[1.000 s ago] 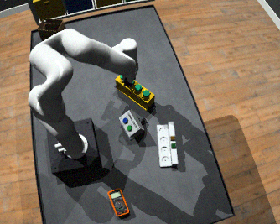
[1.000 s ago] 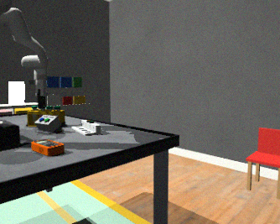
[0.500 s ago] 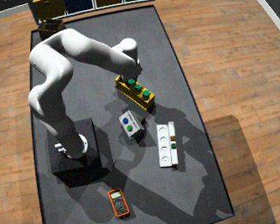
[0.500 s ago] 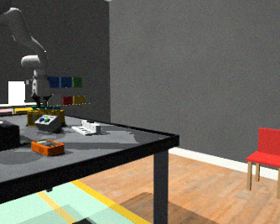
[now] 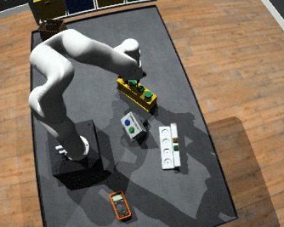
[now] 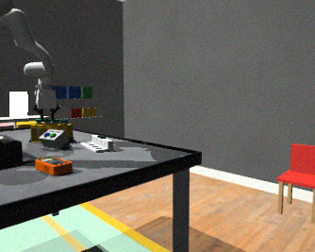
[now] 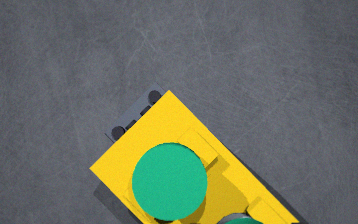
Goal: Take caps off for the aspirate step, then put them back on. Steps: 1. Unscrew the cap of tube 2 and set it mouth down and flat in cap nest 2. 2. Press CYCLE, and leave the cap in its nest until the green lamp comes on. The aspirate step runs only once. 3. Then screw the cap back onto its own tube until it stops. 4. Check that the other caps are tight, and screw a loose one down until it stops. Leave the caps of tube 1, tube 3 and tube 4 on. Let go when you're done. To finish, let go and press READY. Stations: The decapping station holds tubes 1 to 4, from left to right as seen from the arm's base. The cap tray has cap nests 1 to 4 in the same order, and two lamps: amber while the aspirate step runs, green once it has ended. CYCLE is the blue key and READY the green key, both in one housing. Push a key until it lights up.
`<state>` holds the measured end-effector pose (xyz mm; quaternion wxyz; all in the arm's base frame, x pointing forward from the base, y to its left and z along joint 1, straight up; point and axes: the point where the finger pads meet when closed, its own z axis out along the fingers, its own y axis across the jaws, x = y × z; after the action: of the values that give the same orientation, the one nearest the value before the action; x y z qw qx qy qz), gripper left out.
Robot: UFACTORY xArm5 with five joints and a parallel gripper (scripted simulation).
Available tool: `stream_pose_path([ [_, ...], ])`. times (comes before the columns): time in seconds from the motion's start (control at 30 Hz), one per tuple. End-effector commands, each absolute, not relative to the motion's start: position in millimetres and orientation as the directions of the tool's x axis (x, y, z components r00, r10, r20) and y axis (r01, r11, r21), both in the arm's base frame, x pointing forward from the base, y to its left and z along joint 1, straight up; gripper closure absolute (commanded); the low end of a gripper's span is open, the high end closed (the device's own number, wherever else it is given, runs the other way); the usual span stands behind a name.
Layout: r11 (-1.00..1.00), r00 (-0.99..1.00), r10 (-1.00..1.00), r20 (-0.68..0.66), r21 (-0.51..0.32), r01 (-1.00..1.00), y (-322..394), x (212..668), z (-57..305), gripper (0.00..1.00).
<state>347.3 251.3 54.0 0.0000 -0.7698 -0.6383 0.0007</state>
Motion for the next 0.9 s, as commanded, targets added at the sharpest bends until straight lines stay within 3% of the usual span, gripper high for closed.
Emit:
stream_pose_path([
  [0.0, -0.2, 0.2, 0.98, -0.001, 0.004, 0.98, 252.1, 348.2, 55.0, 1.0],
  [0.4, -0.2, 0.2, 0.98, -0.001, 0.004, 0.98, 252.1, 348.2, 55.0, 1.0],
  [0.53, -0.101, 0.101, 0.995, -0.001, 0.004, 0.995, 252.1, 348.2, 55.1, 1.0],
  [0.87, 0.377, -0.377, 0.926, -0.003, 0.003, 0.926, 252.1, 348.2, 55.2, 1.0],
])
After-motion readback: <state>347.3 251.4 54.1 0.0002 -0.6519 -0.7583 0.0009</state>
